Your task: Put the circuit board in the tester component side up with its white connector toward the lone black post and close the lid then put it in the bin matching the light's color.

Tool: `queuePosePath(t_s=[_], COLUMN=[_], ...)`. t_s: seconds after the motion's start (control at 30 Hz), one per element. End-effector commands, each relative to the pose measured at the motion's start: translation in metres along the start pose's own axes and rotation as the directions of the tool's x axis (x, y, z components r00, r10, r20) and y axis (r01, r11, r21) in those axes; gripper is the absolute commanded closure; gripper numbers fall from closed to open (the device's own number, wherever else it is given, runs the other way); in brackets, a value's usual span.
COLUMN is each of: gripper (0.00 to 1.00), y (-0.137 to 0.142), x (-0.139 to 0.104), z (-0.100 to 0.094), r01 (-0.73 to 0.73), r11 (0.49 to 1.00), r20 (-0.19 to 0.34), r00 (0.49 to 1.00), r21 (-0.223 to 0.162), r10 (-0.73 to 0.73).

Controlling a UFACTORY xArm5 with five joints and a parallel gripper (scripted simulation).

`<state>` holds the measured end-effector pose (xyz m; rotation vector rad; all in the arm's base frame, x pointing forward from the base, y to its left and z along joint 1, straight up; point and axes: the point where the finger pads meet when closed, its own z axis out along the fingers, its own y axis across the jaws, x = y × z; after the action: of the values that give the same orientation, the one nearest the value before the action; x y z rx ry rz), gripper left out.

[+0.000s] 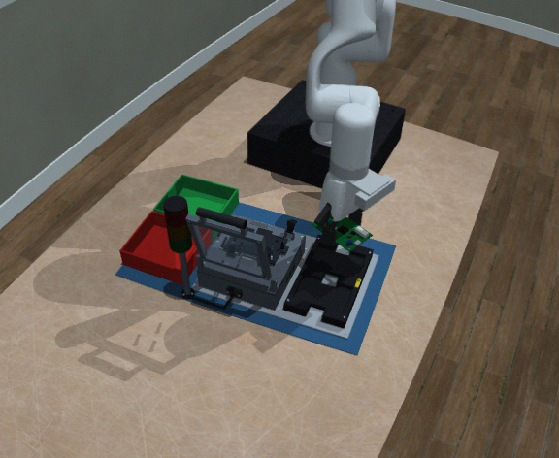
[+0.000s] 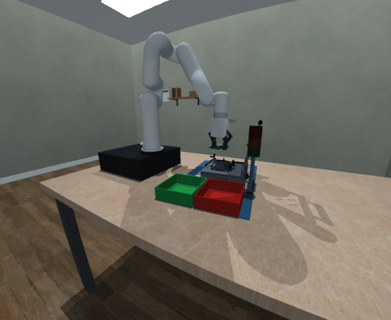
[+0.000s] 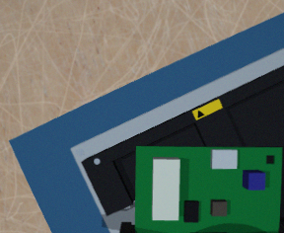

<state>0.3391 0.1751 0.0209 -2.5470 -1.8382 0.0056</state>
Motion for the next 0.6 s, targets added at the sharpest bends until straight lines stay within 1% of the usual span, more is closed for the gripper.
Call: queuePosePath(t_s=[0.0,0.3,0.57], gripper=[0.21,0.21,0.21], y=[0.0009,0.0009,0.0009], x=[0.0009,0.0009,0.0009], z=[-0.001,-0.001,-0.001], r01=[0.132,0.309,0.38], r11=[0.991,0.951,0.925], r20=[-0.002,-0.002,-0.001], r00=[0.991,0.951,0.925], r21=[-0.003,-0.003,-0.003], r10=[-0.132,-0.309,-0.38])
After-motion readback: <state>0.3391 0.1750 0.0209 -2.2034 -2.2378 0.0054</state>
